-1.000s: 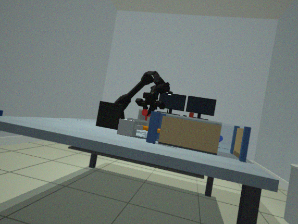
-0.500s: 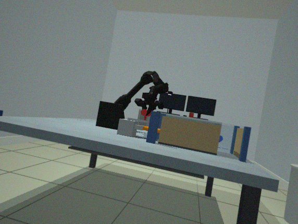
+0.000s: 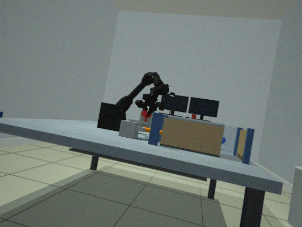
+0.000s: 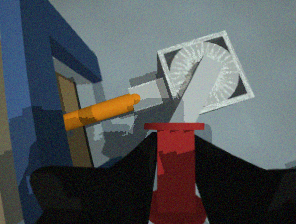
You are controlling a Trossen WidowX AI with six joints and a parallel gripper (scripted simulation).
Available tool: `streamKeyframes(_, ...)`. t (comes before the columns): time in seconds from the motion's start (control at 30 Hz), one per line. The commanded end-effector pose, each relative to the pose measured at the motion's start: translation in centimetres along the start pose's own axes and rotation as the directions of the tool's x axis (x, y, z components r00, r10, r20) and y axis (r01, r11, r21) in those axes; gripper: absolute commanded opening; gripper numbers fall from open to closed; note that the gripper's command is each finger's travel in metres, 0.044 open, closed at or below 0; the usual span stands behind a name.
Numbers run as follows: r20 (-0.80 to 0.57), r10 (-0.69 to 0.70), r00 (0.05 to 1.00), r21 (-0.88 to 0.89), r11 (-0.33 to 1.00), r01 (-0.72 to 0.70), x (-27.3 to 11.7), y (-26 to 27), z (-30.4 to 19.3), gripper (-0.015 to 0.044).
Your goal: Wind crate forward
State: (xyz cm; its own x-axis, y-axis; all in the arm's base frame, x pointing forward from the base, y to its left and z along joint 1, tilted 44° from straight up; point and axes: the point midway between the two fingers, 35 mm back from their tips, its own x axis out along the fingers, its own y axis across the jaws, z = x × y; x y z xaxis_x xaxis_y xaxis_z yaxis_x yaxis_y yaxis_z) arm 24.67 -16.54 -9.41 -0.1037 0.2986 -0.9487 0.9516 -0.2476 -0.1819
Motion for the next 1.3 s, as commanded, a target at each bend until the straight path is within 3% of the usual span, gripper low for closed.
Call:
streamKeyframes(0.0,-0.021,-0.029,0.999,0.004,1.000,0.029,-0.1,-1.6,-0.8,0.0000)
streamKeyframes(1.27,-0.021,-0.032,0.999,0.005,0.999,0.032,-0.2,-6.9,-0.8,0.0000)
